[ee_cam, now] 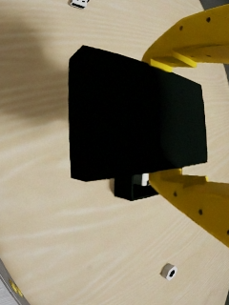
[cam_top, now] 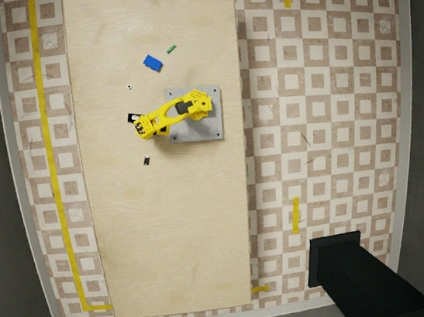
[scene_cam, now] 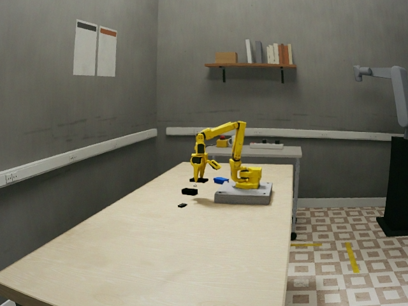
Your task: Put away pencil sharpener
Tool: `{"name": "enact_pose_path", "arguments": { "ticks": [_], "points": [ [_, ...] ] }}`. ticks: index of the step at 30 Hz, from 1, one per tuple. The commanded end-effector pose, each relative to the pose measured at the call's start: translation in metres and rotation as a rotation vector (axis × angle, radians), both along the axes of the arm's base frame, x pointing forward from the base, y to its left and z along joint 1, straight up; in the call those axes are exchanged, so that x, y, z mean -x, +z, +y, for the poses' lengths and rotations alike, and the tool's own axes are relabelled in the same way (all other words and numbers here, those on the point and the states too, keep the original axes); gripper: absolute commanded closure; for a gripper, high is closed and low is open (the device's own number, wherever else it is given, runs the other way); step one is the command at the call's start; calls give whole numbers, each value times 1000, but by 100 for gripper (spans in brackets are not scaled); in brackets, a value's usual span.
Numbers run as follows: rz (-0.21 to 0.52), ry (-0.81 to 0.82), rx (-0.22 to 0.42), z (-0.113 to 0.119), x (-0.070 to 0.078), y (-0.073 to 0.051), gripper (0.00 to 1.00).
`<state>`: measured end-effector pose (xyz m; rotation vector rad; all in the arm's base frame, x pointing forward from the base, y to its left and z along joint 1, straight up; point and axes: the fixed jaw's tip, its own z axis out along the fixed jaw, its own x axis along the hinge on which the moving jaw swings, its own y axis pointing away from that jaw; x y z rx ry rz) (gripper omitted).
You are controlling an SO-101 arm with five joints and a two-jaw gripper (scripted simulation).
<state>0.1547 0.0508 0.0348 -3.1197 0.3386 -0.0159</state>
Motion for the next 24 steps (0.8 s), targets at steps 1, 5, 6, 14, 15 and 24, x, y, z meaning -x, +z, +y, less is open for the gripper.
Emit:
{"name": "enact_pose_path", "arguments": {
  "ticks": [1, 5, 6, 14, 15, 24],
  "points": [
    [13, 1, 3, 0, 1, -1, 79],
    [13, 1, 3, 0, 1, -2, 79],
    [13, 1, 3, -1, 2, -2, 79],
    [13, 1, 3, -1, 3, -5, 79],
    [13, 1, 3, -1, 3, -5, 79],
    [13, 1, 3, -1, 3, -5, 79]
  ]
}}
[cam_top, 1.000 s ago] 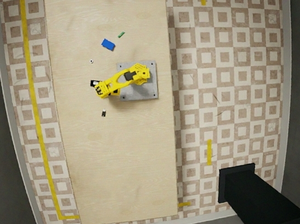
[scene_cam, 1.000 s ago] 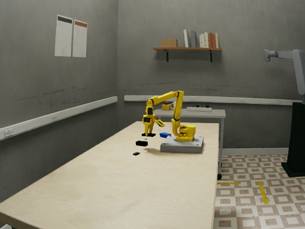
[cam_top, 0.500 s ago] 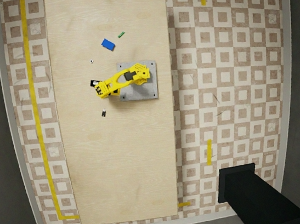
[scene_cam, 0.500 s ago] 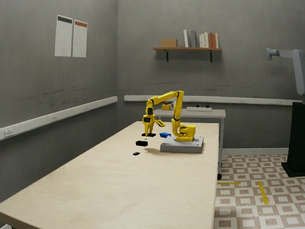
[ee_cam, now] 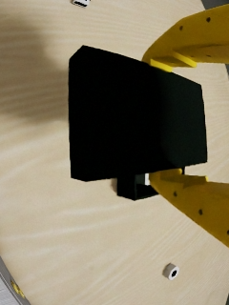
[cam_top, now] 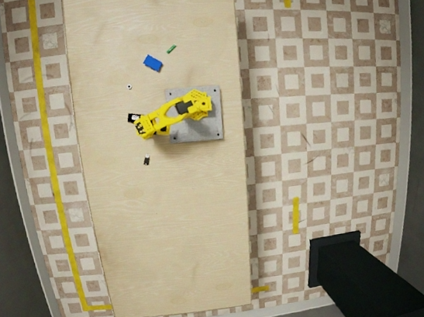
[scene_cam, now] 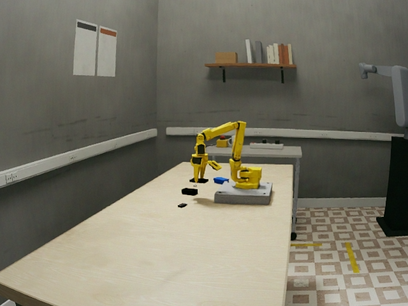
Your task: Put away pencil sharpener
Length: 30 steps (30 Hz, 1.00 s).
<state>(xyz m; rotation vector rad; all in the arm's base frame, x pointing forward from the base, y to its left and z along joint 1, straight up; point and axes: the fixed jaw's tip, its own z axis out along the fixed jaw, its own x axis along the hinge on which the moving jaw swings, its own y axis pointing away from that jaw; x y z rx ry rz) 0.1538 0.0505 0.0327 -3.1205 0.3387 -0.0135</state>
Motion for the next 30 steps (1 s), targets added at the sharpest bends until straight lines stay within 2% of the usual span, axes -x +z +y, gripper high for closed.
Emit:
{"name": "enact_pose_path", "arguments": {
  "ticks": [1, 30],
  "points": [
    [11, 1, 3, -1, 3, -2, 79],
    [11, 1, 3, -2, 3, -4, 79]
  ]
}}
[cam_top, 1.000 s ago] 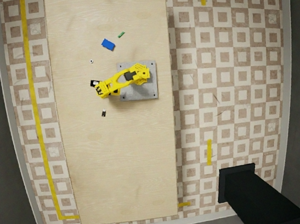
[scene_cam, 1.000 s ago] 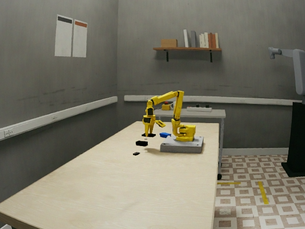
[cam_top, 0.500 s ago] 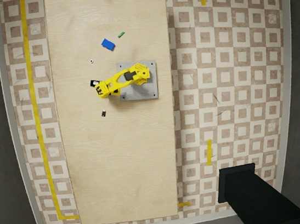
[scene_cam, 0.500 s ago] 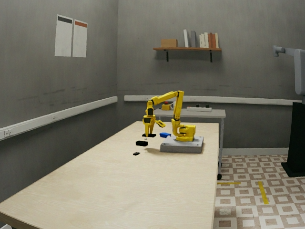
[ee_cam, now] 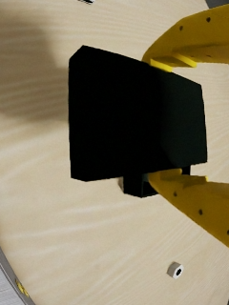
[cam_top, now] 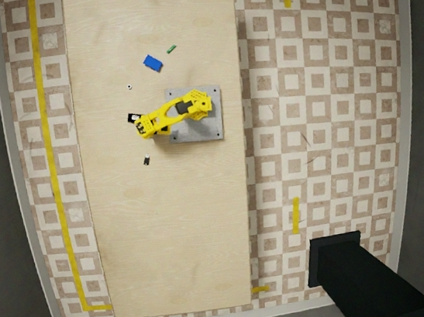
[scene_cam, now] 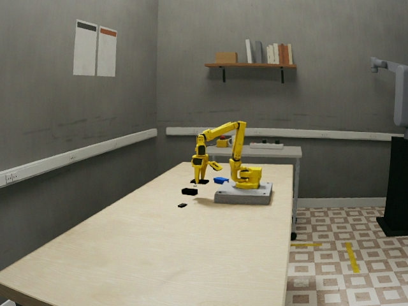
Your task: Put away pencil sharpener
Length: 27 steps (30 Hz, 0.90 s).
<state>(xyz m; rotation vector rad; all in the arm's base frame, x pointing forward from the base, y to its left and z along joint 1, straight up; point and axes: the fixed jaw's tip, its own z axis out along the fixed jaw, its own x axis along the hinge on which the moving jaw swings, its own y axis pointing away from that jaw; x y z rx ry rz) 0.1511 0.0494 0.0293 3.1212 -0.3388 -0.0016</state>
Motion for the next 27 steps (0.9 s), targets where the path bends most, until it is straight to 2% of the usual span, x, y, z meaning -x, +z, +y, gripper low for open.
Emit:
{"name": "enact_pose_path", "arguments": {
  "ticks": [1, 5, 11, 13, 20, 27],
  "points": [
    [1, 1, -1, -1, 0, -1, 79],
    [1, 1, -1, -5, -7, 0, 79],
    [1, 1, -2, -18, -25, 1, 79],
    [1, 1, -2, -18, -25, 1, 79],
    [0, 1, -2, -36, -44, 0, 79],
    [0, 1, -2, -43, -49, -1, 79]
  ]
}}
